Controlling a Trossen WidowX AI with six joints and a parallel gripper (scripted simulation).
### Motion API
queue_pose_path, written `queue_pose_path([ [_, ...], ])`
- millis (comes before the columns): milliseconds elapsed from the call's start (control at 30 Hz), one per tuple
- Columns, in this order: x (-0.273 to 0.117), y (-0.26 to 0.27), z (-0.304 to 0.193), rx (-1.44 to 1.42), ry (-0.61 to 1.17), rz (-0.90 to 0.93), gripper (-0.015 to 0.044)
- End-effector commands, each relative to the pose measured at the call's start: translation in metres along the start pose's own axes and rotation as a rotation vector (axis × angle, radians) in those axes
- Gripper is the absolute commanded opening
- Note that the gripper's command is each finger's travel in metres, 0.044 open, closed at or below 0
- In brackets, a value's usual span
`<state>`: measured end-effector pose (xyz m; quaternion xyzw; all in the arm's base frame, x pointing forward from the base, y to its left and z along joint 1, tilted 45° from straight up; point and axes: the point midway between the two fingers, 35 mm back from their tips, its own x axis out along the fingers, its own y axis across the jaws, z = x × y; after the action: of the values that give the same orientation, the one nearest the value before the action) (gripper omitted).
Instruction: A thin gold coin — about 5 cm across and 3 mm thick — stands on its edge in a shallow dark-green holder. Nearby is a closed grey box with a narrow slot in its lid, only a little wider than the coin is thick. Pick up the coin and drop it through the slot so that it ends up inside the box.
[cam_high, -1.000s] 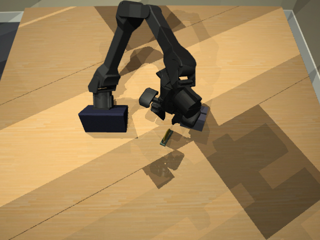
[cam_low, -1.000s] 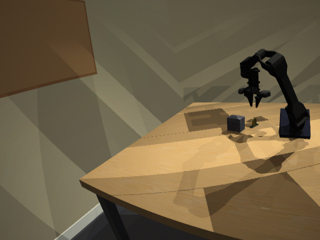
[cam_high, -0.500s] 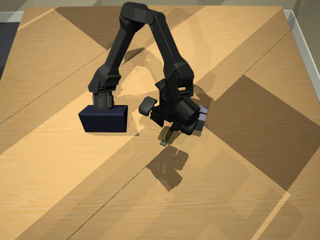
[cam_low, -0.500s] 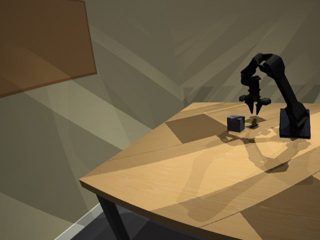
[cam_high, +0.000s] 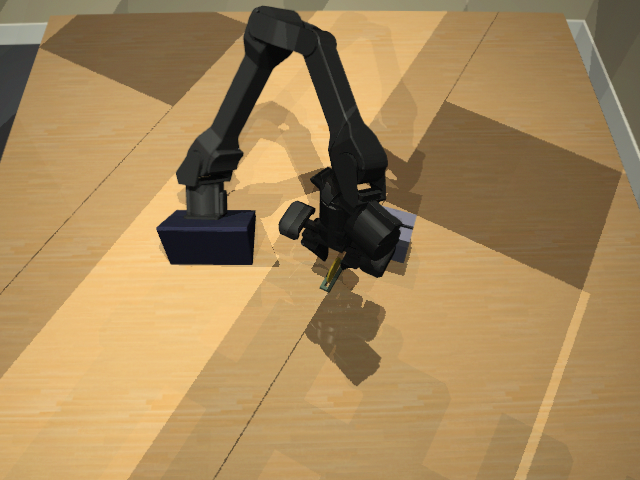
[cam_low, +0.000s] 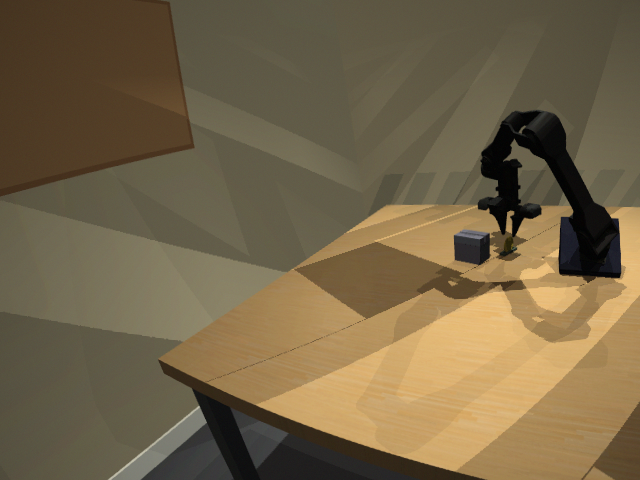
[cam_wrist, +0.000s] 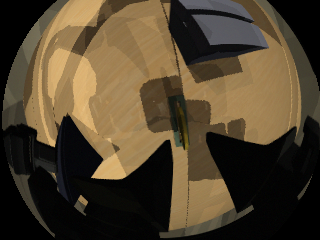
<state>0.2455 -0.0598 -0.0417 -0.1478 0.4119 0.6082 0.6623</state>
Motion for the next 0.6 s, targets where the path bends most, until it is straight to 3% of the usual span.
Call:
queue_pose_path([
  [0, 0.009, 0.001, 0.001, 0.006, -0.004, 0.004, 0.0161],
  [567, 0.036, 0.001, 0.002, 0.006, -0.006, 0.005, 0.0161],
])
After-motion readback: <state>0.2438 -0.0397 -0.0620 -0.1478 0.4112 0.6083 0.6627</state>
